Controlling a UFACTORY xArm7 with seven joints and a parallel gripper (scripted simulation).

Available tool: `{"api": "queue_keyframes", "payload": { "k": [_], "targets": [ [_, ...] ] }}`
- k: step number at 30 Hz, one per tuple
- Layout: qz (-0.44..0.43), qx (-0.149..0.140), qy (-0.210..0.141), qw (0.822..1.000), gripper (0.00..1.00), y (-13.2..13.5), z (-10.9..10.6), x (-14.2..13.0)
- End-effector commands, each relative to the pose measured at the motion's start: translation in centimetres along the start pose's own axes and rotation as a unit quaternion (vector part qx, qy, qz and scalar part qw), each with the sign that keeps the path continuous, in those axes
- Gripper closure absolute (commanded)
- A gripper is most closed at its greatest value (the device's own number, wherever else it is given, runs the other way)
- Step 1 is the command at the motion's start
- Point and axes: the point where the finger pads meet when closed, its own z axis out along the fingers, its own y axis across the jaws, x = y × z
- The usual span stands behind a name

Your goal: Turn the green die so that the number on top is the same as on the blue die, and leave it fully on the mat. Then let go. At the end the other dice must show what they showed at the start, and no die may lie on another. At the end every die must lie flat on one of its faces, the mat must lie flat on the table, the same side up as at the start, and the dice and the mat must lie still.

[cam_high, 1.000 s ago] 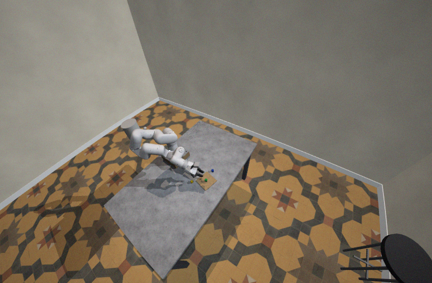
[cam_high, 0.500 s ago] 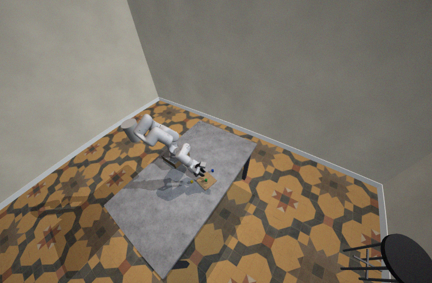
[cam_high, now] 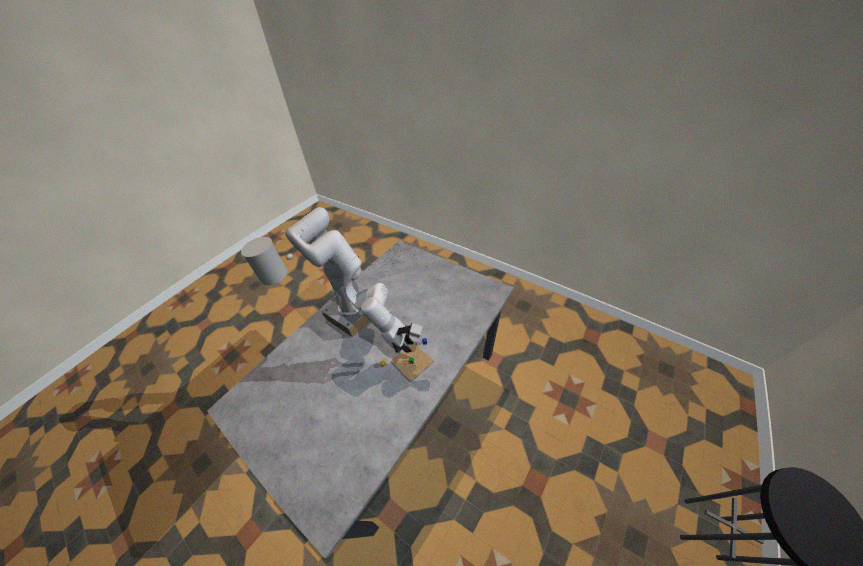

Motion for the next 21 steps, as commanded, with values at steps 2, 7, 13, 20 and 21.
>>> {"api": "queue_keyframes", "payload": {
  "k": [2,7,13,20,21],
  "targets": [
    [0.003,0.005,-0.091,0.996,0.64,0.1,0.3,0.3],
    [0.002,0.009,-0.120,0.993,0.64,0.0,0.3,0.8],
    [0.003,0.004,-0.150,0.989,0.64,0.2,0.2,0.9],
    [0.002,0.006,-0.208,0.978,0.64,0.1,0.3,1.8],
    [0.003,0.005,-0.212,0.977,0.64,0.2,0.3,1.9]
  ]
}}
